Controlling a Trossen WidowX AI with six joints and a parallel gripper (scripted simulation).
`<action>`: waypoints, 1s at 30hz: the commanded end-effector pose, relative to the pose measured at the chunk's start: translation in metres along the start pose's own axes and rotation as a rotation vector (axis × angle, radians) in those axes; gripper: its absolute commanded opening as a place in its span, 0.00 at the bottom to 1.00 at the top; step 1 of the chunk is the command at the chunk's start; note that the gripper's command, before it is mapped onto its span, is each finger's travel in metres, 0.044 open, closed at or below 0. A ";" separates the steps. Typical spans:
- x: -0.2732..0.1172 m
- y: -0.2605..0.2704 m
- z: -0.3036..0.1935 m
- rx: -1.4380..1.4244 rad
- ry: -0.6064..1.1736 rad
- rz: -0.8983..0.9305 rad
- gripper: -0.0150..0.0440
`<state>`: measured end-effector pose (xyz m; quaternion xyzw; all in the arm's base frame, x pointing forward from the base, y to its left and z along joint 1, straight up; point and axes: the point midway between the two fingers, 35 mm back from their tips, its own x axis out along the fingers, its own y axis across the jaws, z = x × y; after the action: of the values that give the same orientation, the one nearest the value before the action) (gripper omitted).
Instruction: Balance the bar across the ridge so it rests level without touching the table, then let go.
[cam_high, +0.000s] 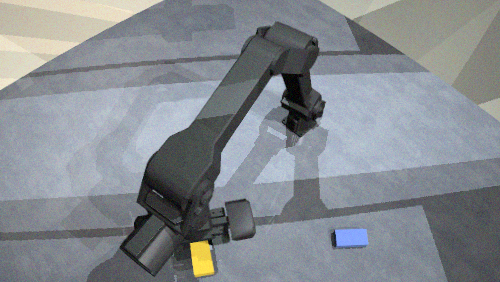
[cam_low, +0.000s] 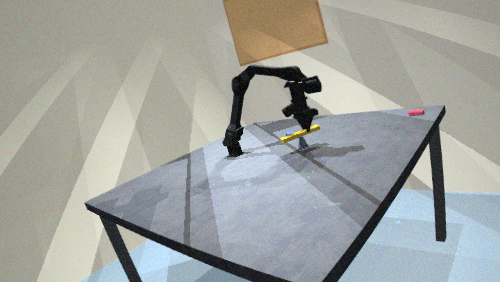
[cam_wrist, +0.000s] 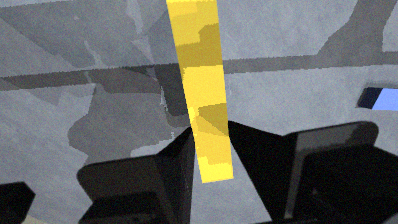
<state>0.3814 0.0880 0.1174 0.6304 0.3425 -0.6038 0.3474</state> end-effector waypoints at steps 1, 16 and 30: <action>0.001 0.001 0.000 0.000 -0.004 0.002 0.25; 0.003 0.001 0.000 0.000 -0.004 0.002 0.25; 0.004 0.000 0.001 0.000 -0.004 0.002 0.25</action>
<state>0.3813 0.0878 0.1151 0.6303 0.3422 -0.6040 0.3476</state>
